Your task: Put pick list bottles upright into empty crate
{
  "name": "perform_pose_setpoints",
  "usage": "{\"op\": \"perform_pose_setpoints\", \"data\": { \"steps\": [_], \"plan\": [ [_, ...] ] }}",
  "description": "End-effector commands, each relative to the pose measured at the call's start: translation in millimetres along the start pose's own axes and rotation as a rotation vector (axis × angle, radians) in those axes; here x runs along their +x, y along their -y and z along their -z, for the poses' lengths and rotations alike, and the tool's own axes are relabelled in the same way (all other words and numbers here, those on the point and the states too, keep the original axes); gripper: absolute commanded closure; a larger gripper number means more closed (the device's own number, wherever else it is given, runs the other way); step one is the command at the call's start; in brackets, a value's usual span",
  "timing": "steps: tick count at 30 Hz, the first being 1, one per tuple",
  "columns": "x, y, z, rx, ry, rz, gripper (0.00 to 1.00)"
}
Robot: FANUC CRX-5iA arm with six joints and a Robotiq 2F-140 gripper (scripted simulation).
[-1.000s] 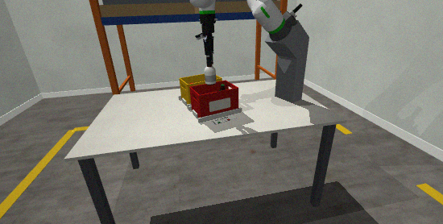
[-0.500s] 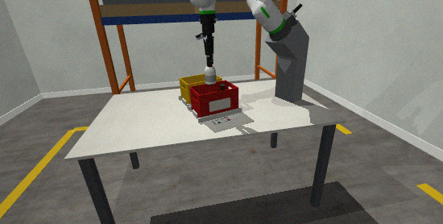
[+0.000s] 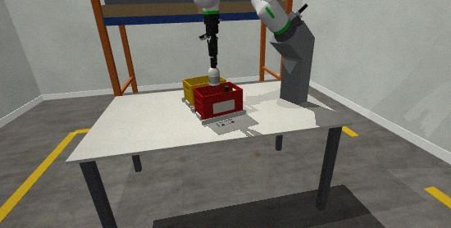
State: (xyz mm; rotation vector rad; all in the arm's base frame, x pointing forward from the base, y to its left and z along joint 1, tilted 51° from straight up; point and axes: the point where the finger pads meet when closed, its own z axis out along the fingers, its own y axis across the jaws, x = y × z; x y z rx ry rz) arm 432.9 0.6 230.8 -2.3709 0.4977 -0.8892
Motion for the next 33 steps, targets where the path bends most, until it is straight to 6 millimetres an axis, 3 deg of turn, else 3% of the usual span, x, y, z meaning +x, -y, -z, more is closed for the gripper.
{"op": "perform_pose_setpoints", "data": {
  "steps": [1, 19, 33],
  "plan": [
    [0.6, 0.0, 0.5, 0.000, -0.001, 0.001, 0.90],
    [0.5, -0.2, 0.5, 0.000, -0.001, 0.001, 0.90],
    [0.5, -0.3, -11.5, 0.000, -0.001, 0.001, 0.90]
  ]
}}
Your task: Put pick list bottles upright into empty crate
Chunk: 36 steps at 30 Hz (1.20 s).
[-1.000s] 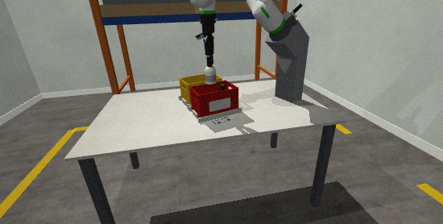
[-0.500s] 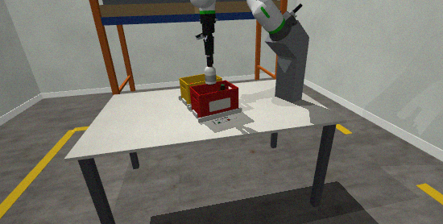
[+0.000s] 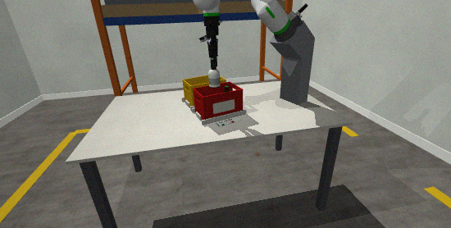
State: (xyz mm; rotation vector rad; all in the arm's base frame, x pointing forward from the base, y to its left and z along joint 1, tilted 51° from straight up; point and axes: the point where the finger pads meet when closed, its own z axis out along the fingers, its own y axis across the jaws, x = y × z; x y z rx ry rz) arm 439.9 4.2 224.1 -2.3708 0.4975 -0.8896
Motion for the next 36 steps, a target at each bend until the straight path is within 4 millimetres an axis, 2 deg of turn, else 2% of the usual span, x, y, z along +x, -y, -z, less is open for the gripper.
{"op": "perform_pose_setpoints", "data": {
  "steps": [1, 36],
  "plan": [
    [0.5, 0.1, -2.1, 0.000, -0.001, 0.000, 0.90],
    [0.5, 0.1, -33.1, 0.000, -0.001, 0.000, 0.90]
  ]
}}
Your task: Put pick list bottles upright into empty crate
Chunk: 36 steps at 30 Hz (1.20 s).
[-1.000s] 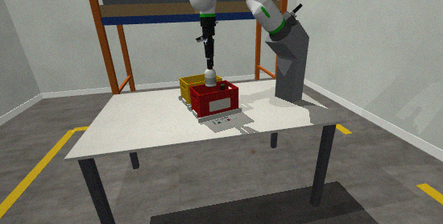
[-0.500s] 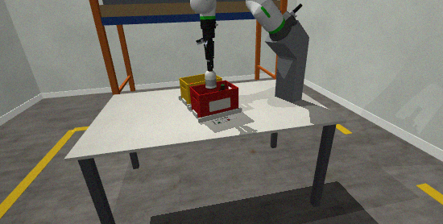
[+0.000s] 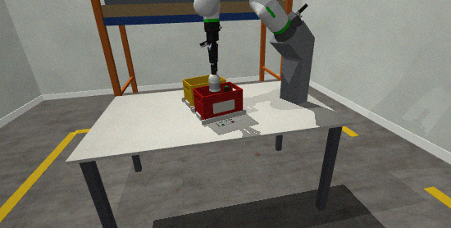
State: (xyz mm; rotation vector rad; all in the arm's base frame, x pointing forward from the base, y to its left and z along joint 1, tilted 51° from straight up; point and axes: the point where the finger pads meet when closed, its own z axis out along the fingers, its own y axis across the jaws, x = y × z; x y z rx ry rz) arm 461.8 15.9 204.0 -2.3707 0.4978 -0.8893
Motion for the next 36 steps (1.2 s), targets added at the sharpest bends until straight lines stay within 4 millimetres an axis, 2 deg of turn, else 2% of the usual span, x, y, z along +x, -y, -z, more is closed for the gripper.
{"op": "perform_pose_setpoints", "data": {
  "steps": [1, 36],
  "plan": [
    [0.6, 0.1, -2.2, 0.000, -0.001, 0.001, 0.90],
    [0.6, 0.1, -33.2, 0.000, -0.001, 0.001, 0.90]
  ]
}}
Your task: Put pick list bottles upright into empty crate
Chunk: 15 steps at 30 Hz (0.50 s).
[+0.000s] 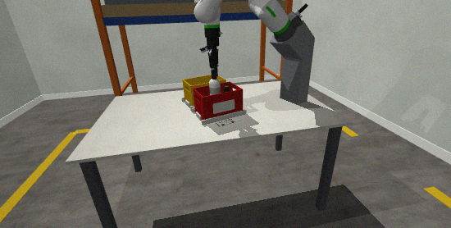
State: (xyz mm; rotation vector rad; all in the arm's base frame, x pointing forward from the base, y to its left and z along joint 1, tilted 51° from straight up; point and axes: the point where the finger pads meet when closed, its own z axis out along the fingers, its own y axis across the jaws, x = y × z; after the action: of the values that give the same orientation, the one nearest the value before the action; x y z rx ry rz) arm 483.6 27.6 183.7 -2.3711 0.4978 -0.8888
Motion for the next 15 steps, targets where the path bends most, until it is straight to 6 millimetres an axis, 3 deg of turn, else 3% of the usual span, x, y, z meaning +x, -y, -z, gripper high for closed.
{"op": "perform_pose_setpoints", "data": {
  "steps": [1, 15],
  "plan": [
    [1.0, 0.3, -2.2, 0.000, -0.002, 0.001, 0.90],
    [1.0, 0.3, -14.2, 0.000, -0.002, 0.001, 0.90]
  ]
}}
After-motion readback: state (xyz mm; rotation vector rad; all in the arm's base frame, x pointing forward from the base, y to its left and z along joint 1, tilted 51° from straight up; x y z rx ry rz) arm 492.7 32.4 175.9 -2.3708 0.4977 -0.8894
